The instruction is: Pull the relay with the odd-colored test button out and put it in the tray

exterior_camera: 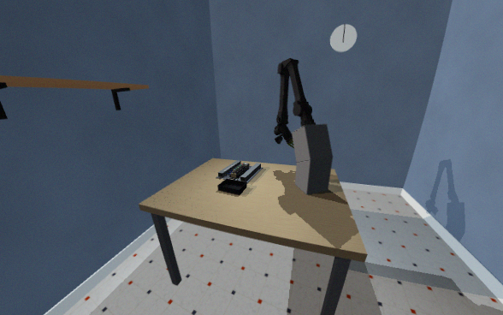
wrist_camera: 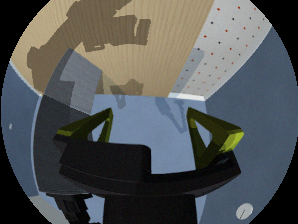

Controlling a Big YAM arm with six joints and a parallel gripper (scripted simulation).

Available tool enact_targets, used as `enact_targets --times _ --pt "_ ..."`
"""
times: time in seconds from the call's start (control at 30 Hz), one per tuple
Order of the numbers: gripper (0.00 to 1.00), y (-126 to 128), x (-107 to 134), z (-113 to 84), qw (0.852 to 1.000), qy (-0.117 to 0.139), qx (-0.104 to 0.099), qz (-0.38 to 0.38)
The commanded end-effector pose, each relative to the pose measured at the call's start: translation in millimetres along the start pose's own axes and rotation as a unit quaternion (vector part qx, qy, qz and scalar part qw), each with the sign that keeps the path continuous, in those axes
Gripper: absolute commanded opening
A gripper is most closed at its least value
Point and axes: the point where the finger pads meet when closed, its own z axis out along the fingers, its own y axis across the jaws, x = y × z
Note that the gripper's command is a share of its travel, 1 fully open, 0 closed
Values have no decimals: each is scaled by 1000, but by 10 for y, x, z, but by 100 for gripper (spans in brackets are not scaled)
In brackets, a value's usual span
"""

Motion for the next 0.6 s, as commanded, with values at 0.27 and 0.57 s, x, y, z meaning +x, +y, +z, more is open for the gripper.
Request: enact_targets --times 0.27,0.57 --pt "100 -4 0 -6 1000 -1 1 0" --pt "59 8 12 -8 1000 0 0 0"
